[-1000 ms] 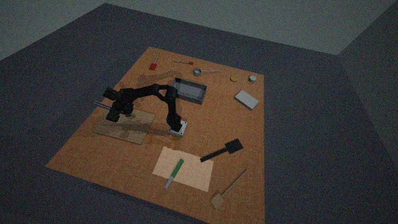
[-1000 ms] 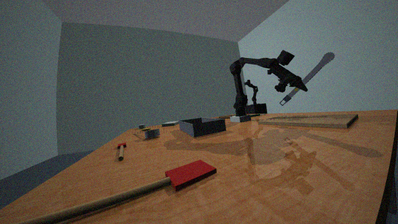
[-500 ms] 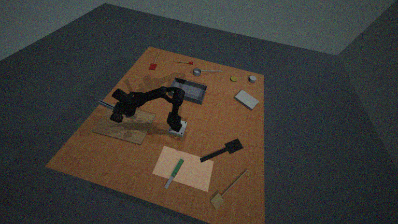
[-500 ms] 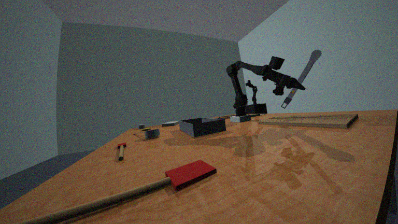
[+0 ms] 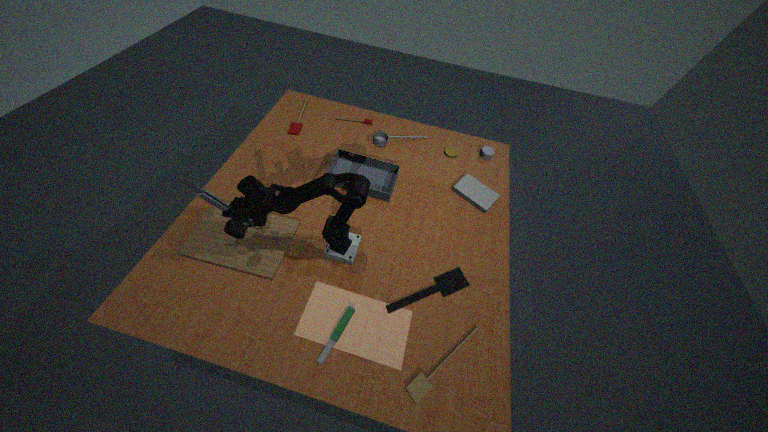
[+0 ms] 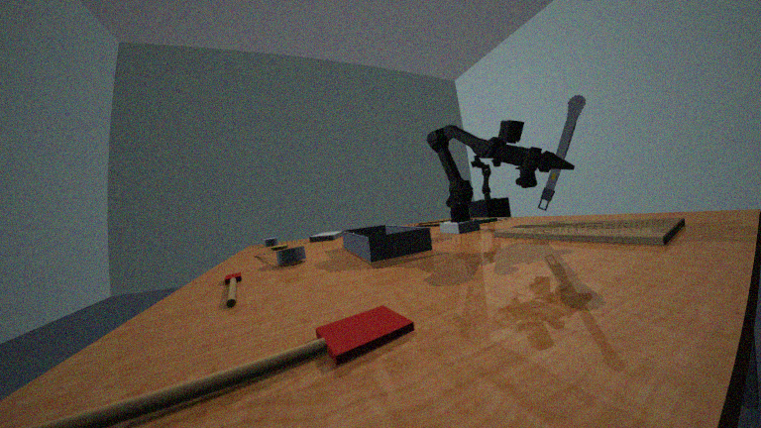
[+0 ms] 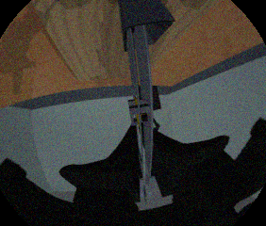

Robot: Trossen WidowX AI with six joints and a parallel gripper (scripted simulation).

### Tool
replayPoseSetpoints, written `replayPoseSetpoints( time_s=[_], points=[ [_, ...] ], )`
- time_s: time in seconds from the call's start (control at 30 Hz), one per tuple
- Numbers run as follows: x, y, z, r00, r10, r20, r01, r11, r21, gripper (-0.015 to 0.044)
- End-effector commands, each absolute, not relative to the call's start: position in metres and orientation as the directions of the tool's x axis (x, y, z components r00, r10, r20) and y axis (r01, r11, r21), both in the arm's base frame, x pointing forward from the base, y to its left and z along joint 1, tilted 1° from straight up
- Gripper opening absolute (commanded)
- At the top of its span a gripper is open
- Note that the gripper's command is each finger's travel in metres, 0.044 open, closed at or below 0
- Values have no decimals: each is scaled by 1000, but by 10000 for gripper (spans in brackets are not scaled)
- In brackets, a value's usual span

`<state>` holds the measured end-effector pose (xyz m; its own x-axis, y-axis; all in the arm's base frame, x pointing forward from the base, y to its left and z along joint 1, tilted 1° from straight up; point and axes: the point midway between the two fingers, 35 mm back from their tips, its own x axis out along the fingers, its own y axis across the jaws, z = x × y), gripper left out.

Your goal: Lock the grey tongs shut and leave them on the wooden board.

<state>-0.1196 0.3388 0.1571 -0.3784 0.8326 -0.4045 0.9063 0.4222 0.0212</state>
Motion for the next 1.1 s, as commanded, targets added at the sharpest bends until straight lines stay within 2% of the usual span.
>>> replayPoseSetpoints(
  time_s=[0.0, 0.13, 1.07],
  points=[
    [-117, 332, 160, -390, 852, -350, 905, 424, 23, -150],
    [-116, 326, 161, -396, 862, -316, 905, 425, 26, -150],
    [-116, 326, 161, -396, 862, -316, 905, 425, 26, -150]
  ],
)
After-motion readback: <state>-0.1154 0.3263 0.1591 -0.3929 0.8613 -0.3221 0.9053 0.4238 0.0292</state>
